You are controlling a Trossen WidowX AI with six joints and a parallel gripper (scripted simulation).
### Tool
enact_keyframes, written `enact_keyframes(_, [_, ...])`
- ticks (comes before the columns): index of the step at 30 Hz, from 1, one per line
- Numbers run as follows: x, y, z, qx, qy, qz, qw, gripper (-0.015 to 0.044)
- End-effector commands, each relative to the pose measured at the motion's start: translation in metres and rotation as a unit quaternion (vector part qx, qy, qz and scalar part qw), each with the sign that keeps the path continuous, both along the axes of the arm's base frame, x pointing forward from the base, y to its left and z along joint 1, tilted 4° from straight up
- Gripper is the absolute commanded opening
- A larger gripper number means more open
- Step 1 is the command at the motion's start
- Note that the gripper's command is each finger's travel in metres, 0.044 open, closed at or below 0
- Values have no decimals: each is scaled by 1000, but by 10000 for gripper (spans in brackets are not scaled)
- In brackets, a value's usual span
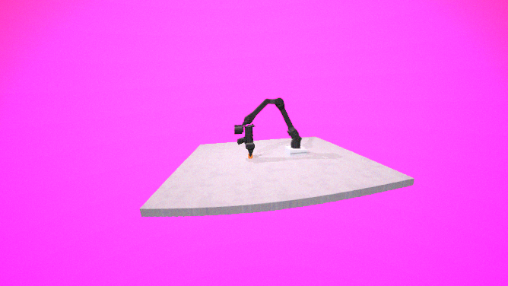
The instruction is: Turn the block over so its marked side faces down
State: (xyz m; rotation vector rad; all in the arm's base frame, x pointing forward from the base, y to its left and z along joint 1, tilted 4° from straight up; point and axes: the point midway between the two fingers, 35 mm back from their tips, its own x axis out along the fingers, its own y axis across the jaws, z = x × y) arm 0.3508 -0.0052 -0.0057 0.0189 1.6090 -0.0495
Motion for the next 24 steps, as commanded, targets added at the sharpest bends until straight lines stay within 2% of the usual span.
enact_keyframes(1, [-2,1,-7,3,3,-1,1000,440])
enact_keyframes(5, [-2,1,-11,3,3,-1,1000,440])
enact_keyframes(17, [-2,1,-11,3,3,-1,1000,125])
enact_keyframes(24, [-2,1,-11,3,3,-1,1000,78])
